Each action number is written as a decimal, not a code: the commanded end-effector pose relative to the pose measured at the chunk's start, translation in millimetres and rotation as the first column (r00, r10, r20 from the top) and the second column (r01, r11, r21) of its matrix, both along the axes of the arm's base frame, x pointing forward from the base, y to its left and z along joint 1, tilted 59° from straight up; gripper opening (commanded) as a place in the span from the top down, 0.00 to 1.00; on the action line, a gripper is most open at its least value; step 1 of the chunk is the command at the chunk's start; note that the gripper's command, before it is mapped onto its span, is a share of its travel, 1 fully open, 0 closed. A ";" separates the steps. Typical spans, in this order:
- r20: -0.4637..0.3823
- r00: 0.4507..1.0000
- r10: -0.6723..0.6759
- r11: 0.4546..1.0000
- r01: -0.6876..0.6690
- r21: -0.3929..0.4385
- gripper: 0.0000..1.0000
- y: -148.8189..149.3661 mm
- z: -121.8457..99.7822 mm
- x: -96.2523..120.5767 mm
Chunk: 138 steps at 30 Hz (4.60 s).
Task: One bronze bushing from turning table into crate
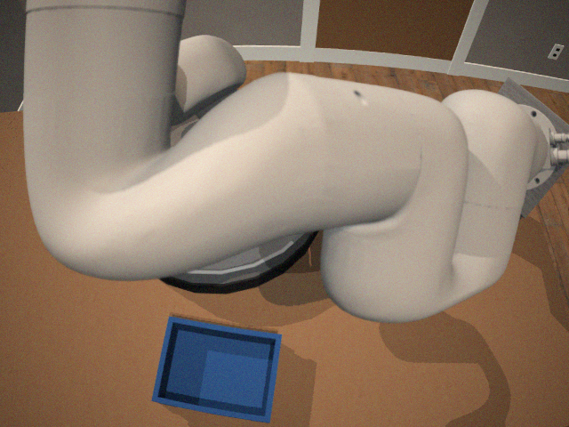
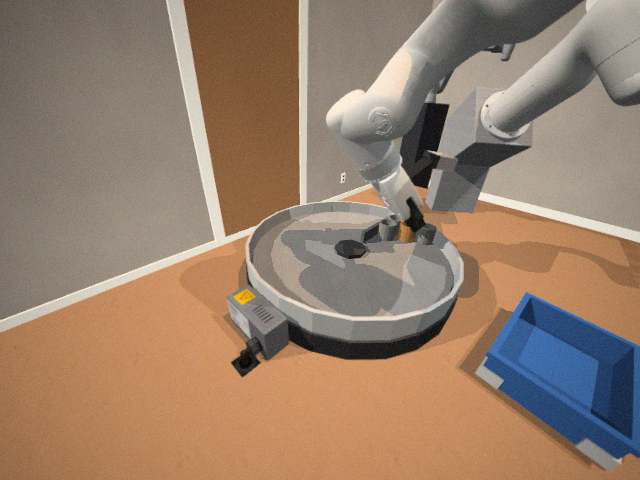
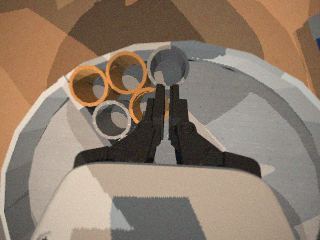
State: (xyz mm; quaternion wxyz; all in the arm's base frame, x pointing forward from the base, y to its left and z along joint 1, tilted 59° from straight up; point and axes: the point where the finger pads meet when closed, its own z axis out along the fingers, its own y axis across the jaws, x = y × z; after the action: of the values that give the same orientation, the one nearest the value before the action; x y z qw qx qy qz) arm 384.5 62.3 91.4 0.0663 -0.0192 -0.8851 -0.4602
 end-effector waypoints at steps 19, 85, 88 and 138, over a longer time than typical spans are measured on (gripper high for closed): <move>0.001 1.000 -0.005 1.000 0.005 -0.002 1.00 -2.1 -0.1 0.6; 0.001 1.000 -0.005 1.000 0.005 -0.002 0.90 -45.8 35.5 -37.8; 0.001 1.000 -0.005 1.000 0.005 -0.002 0.90 -45.8 35.5 -37.8; 0.001 1.000 -0.005 1.000 0.005 -0.002 0.90 -45.8 35.5 -37.8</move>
State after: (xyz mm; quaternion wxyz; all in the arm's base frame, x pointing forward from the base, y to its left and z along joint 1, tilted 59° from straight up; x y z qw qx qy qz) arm 346.4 18.0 126.5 0.0661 -0.0198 -0.8854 -0.4596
